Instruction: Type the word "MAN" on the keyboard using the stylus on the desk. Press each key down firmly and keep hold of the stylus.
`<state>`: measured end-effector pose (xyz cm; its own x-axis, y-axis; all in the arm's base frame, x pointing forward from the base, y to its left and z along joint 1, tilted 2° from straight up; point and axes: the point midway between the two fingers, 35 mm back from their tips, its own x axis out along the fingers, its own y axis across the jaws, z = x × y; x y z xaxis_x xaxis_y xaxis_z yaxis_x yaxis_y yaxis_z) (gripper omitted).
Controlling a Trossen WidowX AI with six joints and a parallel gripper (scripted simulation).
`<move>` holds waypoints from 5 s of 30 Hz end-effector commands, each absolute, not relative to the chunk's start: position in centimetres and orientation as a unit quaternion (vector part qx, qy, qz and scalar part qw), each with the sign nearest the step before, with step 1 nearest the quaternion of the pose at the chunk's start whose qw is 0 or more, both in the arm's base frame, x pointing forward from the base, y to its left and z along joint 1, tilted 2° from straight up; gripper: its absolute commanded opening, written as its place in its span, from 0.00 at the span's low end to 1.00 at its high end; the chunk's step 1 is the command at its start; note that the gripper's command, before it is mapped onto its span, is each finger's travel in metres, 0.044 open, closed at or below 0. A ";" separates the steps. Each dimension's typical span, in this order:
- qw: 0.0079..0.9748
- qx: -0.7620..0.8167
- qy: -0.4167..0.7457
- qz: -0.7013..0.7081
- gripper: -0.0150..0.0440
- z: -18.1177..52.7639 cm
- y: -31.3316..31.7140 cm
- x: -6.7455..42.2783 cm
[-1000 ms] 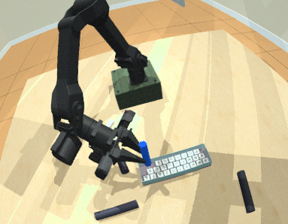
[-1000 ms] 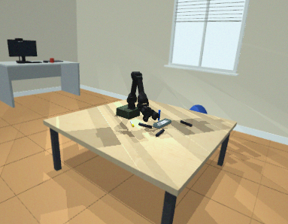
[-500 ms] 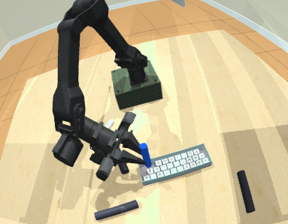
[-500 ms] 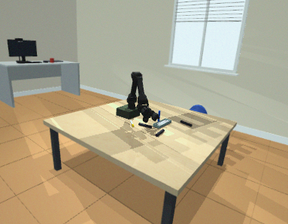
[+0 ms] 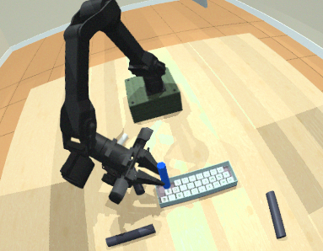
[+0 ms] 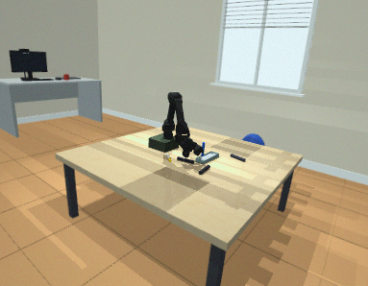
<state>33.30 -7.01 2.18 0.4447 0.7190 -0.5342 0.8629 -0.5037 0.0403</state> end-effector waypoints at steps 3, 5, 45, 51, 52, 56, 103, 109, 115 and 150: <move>0.156 0.836 0.474 -0.230 0.39 1.9 -7.0 33.3; 0.156 0.836 0.474 -0.230 0.39 1.8 -7.0 33.3; 0.155 0.834 0.475 -0.232 0.32 5.1 -6.7 33.2; 0.159 0.831 0.476 -0.239 0.25 4.8 -4.5 33.6; 0.160 0.830 0.477 -0.240 0.25 4.7 -3.9 33.7; 0.162 0.829 0.476 -0.243 0.25 4.5 -1.8 33.9; 0.152 0.836 0.475 -0.227 0.39 2.5 6.6 33.3; 0.152 0.836 0.475 -0.227 0.39 2.2 6.6 33.3; 0.152 0.836 0.475 -0.227 0.39 2.0 6.6 33.4; 0.152 0.836 0.475 -0.227 0.39 1.1 6.5 33.4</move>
<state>33.42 6.50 1.02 0.4472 0.7257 -0.5229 0.8635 -0.5027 0.0409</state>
